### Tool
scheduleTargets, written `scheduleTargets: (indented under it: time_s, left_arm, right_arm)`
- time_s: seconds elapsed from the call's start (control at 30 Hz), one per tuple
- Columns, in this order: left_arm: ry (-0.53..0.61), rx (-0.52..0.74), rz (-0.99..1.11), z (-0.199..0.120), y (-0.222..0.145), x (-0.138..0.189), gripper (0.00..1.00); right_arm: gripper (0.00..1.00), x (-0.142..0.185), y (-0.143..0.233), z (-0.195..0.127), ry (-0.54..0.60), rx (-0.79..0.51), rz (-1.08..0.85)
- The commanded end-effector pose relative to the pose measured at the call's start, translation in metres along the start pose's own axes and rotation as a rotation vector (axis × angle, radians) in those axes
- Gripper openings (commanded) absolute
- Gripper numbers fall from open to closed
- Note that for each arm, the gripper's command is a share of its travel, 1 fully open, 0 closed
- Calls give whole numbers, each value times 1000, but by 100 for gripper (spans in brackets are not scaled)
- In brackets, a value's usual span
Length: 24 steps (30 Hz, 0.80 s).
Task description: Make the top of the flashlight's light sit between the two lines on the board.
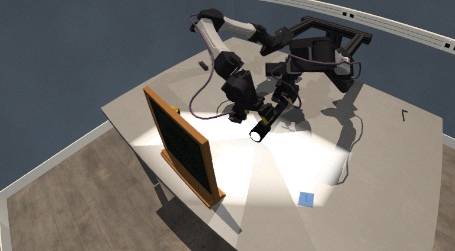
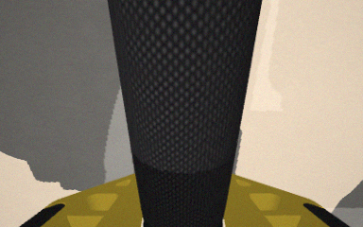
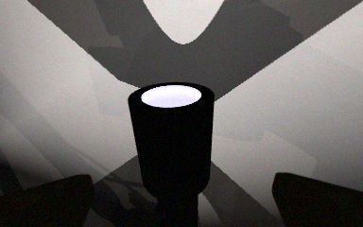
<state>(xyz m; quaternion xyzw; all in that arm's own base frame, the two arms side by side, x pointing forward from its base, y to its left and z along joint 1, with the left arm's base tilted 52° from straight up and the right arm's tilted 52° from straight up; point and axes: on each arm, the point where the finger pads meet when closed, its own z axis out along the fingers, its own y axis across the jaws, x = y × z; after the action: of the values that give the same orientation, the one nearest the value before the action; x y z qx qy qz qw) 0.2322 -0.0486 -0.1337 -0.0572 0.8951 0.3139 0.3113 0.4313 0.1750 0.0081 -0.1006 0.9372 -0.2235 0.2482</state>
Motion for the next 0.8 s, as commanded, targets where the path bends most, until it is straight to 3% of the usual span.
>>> scheduleTargets:
  time_s: [0.0,0.1,0.27,0.43,0.63,0.77]
  left_arm:
    - [-6,-7,15,2,-1,-2,30]
    - [-6,-7,15,2,-1,-2,30]
    - [-6,-7,15,2,-1,-2,30]
    - [-6,-7,15,2,-1,-2,30]
    - [-6,-7,15,2,-1,-2,30]
    - [-6,-7,15,2,-1,-2,30]
  right_arm:
    - [100,-12,1,-3,-66,-78,2]
    - [100,3,4,7,-13,-45,-13]
    - [100,-4,23,-2,-42,-66,-36]
    - [100,-6,22,-5,-47,-68,-31]
    - [100,-5,5,19,-19,-46,-1]
    - [100,-6,8,12,-34,-54,-6]
